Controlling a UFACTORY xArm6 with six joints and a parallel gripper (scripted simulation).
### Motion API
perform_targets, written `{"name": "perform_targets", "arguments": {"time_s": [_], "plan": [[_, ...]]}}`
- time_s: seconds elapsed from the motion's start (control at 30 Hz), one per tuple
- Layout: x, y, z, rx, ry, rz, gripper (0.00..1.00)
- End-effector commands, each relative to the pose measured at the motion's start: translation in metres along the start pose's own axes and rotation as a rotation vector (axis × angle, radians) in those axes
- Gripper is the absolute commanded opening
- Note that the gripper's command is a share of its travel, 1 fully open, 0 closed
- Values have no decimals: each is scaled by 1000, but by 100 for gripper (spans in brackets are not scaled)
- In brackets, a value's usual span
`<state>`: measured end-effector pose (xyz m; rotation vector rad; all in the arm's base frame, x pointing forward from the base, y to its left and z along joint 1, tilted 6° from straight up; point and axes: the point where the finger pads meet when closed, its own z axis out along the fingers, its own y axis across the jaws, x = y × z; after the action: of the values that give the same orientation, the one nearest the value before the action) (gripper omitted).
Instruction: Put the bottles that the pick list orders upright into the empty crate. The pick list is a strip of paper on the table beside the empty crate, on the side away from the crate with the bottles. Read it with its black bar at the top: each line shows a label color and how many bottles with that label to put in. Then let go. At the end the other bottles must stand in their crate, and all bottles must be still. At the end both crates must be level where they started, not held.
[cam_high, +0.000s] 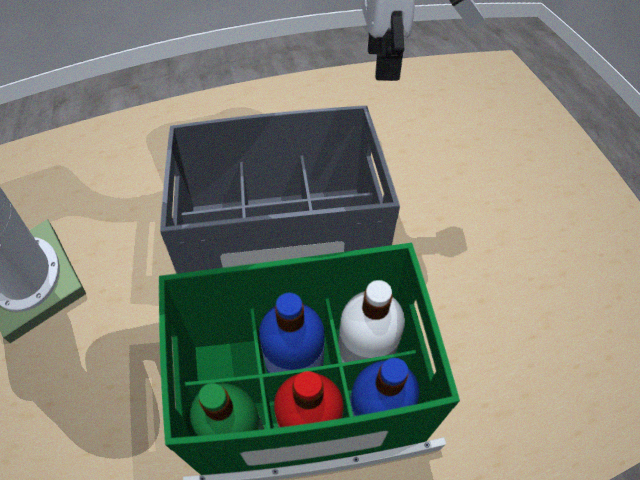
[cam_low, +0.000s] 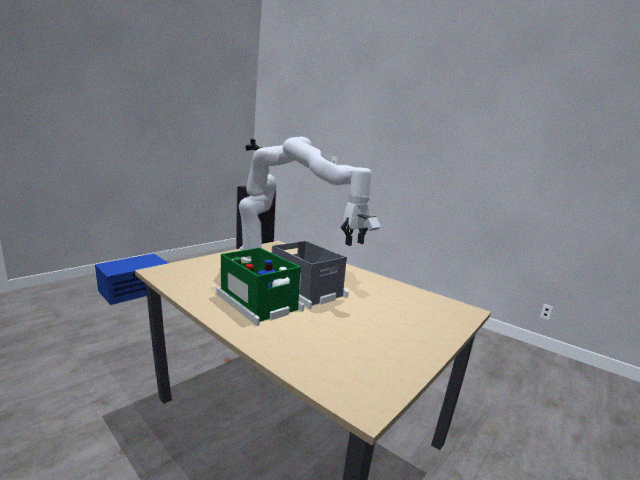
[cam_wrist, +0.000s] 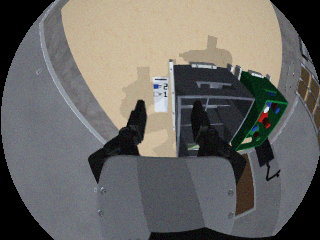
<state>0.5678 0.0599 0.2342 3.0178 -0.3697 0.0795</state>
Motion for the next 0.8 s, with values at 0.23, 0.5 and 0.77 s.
{"name": "perform_targets", "arguments": {"time_s": [0.23,0.5,0.77], "plan": [[-2,42,-12,2,6,-96,65],[-5,81,-21,2,6,-96,65],[-8,110,-28,1,6,-96,65]]}}
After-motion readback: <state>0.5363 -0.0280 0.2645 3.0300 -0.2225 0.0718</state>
